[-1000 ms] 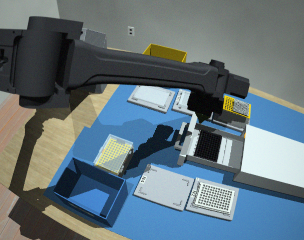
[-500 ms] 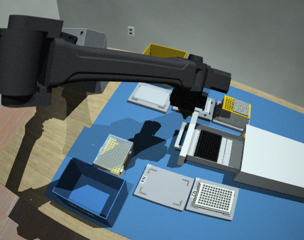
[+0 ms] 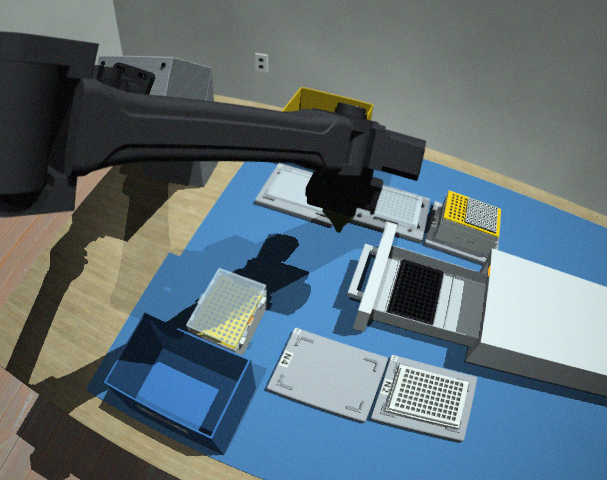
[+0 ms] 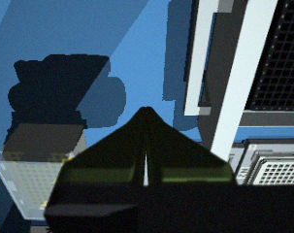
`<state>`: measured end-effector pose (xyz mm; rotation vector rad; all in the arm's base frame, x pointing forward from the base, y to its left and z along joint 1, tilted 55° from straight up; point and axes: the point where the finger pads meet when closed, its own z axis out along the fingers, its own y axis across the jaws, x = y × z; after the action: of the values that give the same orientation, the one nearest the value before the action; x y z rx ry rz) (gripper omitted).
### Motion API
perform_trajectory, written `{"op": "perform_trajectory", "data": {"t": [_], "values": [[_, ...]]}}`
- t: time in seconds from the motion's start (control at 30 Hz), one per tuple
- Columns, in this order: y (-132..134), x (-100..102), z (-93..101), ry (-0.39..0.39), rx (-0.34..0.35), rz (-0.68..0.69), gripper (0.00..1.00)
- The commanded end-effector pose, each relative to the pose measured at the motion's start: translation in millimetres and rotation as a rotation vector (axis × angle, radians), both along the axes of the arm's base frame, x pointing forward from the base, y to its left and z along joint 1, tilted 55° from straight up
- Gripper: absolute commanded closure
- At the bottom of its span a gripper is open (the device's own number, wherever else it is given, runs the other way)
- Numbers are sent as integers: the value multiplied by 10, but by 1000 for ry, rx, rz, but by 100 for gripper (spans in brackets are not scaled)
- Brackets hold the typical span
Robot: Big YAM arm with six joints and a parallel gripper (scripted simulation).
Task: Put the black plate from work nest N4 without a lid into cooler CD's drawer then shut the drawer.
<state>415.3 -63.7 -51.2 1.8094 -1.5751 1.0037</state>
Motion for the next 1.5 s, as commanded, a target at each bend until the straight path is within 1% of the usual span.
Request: {"op": "perform_trajectory", "data": {"t": [0.0, 0.07, 0.1, 0.27, 1.47], "values": [[-51, 124, 1, -18, 4, -10, 100], [-47, 148, 76, -36, 7, -12, 100], [-52, 115, 77, -29, 6, -12, 100], [-59, 77, 29, -15, 4, -12, 100], [-59, 77, 29, -15, 4, -12, 100]]}}
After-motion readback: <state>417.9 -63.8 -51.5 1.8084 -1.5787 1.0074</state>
